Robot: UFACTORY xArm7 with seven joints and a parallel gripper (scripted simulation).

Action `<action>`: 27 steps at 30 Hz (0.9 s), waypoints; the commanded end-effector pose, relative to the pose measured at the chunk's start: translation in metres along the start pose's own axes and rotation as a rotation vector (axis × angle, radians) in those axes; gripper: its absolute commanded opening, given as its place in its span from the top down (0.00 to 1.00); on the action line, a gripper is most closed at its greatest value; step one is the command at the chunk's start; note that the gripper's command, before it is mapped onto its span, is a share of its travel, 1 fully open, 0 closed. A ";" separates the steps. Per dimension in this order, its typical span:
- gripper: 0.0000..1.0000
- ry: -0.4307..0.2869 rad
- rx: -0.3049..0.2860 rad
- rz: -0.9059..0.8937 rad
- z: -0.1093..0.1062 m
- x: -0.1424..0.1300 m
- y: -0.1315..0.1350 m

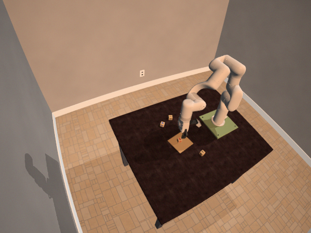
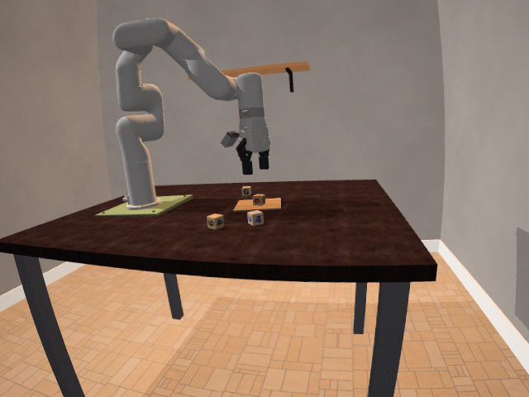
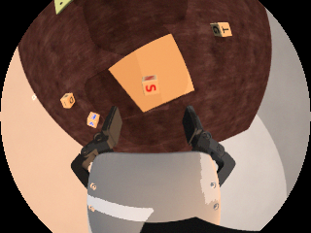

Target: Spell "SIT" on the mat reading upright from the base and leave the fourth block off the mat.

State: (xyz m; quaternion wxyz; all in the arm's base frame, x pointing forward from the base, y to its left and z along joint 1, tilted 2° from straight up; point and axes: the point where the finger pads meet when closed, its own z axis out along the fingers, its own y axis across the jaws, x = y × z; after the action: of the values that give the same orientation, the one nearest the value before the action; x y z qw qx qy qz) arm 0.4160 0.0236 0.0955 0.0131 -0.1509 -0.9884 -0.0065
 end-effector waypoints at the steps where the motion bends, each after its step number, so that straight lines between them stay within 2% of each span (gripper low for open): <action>1: 0.00 -0.008 0.038 -0.109 0.001 -0.001 0.001; 8: 0.00 -0.007 0.037 -0.141 0.002 -0.001 0.001; 9: 0.31 -0.007 0.037 -0.141 0.002 -0.001 0.001; 27: 0.31 -0.007 0.037 -0.141 0.002 -0.001 0.001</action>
State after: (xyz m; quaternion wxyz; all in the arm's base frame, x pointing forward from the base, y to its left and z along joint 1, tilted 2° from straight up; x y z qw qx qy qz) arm 0.4154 0.0237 0.0918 0.0147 -0.0807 -0.9966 -0.0006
